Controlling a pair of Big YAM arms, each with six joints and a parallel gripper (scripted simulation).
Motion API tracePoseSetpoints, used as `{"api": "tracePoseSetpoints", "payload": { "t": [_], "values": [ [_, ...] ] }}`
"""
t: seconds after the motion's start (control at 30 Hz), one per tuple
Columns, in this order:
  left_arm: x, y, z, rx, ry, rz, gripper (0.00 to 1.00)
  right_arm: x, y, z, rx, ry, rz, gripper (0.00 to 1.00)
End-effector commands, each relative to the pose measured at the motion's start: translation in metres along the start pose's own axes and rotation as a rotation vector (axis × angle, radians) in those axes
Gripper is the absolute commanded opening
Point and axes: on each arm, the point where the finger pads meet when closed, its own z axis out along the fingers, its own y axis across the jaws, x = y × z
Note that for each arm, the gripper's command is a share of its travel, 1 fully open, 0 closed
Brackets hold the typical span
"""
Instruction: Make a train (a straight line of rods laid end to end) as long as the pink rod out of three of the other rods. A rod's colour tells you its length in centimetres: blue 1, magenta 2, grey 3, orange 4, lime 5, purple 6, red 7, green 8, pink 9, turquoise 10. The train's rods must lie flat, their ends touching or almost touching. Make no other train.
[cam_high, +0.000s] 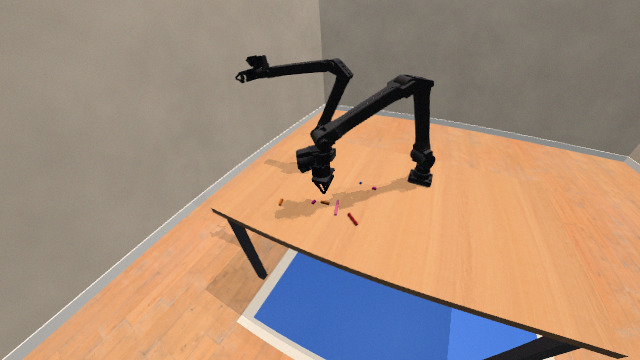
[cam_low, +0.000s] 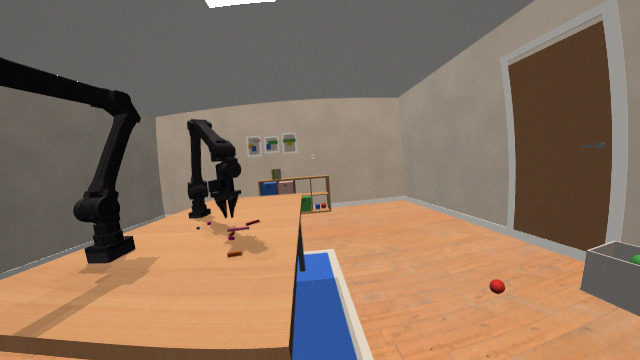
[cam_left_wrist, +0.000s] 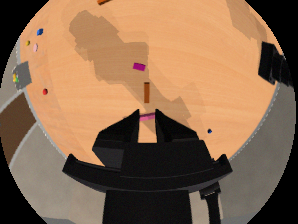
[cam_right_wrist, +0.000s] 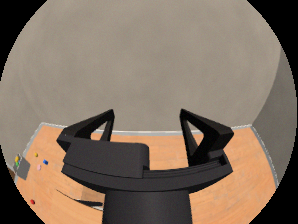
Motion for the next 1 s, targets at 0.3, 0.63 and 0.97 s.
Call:
{"api": "tracePoseSetpoints", "payload": {
  "t": [0.3, 0.63, 0.97],
  "values": [
    [-0.012, 0.011, -0.023, -0.028, -0.042, 0.007, 0.23, -0.045, -0.004, -0.007, 0.009, -0.071, 0.008, 1.00],
    [-0.010, 0.010, -0.013, -0.022, -0.034, 0.007, 0.23, -0.045, -0.004, -0.007, 0.009, -0.071, 0.008, 1.00],
    [-0.005, 0.006, 0.008, -0.005, -0.012, 0.007, 0.23, -0.045, -0.004, -0.007, 0.009, -0.071, 0.008, 1.00]
  ]
}}
